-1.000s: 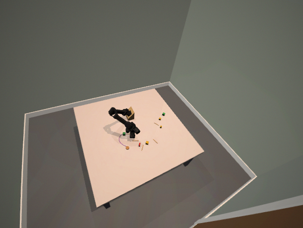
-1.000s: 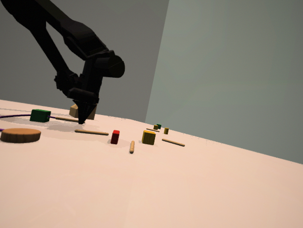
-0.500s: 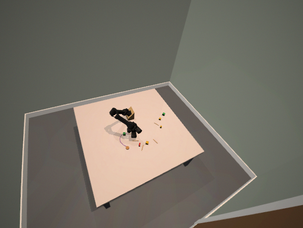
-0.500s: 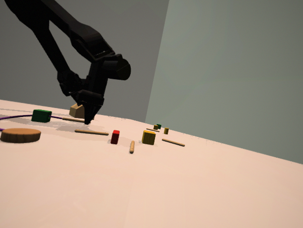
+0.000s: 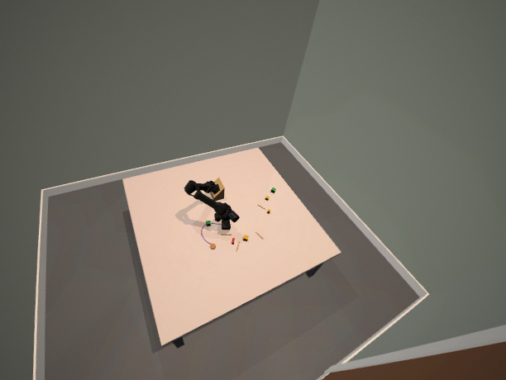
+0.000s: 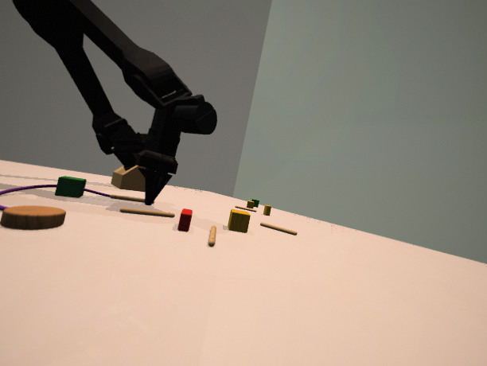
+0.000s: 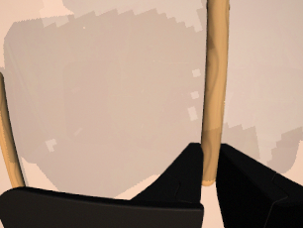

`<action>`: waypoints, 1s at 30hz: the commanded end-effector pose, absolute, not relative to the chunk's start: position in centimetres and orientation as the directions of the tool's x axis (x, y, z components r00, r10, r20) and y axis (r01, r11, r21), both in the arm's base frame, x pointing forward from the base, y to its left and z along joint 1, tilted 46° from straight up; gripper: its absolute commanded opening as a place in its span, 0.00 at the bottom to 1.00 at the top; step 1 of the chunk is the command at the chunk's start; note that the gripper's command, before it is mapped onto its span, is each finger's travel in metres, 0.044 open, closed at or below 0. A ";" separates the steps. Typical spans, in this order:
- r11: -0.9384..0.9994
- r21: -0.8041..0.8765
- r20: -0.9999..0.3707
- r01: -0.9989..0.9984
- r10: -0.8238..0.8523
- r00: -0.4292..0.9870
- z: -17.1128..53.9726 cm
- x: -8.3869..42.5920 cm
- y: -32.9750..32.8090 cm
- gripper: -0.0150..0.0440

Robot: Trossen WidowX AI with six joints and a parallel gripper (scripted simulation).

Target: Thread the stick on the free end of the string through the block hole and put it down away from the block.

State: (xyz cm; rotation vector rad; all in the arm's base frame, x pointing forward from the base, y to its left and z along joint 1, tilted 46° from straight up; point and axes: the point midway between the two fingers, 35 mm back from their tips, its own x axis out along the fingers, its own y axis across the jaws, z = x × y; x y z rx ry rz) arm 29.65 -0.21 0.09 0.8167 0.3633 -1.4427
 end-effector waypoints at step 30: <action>-0.062 0.252 -0.672 0.966 -0.729 0.129 4.9 28.1 5.2 0.74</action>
